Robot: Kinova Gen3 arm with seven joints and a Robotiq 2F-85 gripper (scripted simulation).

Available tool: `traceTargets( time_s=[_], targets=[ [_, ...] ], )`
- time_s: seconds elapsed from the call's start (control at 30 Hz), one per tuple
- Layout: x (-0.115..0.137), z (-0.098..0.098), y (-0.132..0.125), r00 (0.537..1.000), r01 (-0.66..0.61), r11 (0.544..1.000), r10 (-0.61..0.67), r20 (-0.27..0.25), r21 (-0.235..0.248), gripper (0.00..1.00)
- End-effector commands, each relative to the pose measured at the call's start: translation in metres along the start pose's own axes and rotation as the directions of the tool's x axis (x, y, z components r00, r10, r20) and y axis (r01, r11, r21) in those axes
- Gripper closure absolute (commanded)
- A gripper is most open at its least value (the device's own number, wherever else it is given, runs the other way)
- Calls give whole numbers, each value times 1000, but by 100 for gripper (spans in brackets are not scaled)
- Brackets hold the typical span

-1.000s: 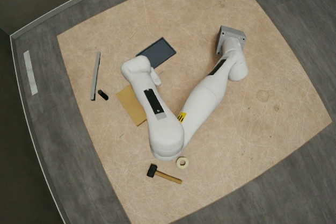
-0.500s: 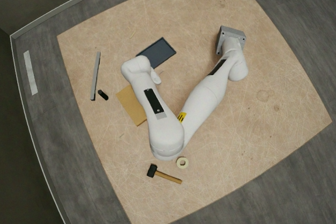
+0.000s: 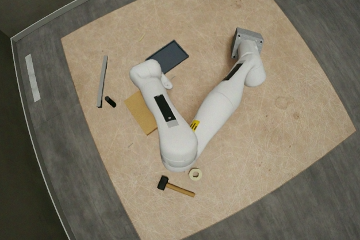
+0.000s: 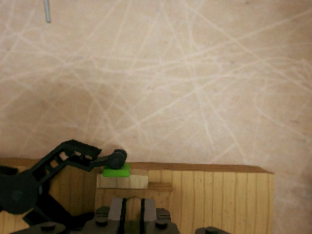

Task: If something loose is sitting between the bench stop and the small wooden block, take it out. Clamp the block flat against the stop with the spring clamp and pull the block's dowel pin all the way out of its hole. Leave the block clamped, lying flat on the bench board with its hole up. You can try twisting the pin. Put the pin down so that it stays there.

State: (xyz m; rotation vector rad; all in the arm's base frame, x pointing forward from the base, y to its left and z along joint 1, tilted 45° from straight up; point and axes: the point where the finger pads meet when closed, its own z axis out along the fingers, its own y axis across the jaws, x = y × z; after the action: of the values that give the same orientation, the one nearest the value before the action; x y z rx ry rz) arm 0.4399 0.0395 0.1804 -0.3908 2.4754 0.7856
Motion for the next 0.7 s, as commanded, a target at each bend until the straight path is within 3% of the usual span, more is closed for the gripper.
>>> traceTargets(
  time_s=[0.0, 0.67],
  targets=[
    [0, -1, 0, 1000, 11, 1000, -11, 1, 1, 90],
    [0, -1, 0, 996, 90, 996, -90, 1, 1, 90]
  ],
)
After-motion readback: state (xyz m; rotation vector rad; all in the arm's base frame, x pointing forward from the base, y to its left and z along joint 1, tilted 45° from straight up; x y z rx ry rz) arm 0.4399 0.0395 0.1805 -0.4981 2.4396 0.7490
